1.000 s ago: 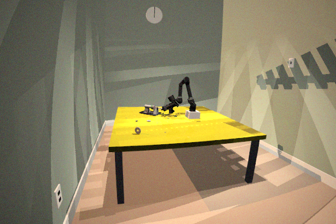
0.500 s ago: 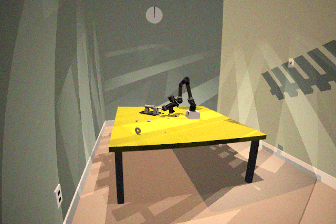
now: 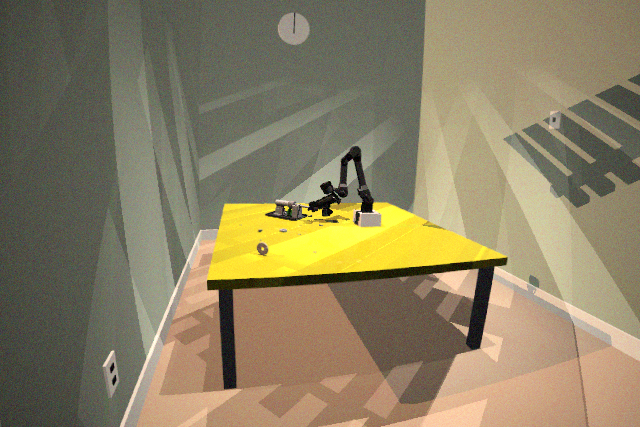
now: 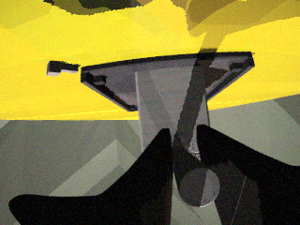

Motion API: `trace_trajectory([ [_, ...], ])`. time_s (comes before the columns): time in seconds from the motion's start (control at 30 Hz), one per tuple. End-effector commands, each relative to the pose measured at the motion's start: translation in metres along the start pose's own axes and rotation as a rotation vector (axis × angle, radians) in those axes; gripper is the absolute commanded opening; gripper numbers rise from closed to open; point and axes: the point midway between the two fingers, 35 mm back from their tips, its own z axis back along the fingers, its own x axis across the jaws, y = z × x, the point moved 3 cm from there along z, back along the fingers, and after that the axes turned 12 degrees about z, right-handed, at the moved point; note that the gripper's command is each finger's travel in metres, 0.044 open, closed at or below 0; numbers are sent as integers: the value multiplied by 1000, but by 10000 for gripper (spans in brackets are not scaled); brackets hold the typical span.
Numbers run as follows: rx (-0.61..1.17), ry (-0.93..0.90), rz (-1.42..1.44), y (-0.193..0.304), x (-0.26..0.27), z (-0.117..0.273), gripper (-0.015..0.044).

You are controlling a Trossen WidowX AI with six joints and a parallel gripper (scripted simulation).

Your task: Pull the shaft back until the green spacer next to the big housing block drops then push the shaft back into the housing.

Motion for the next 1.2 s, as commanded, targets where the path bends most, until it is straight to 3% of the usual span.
trace_trajectory([
  [0.0,0,0,0,0,0,0,0],
  [1.17,0,-2,-5,4,1,-6,0],
])
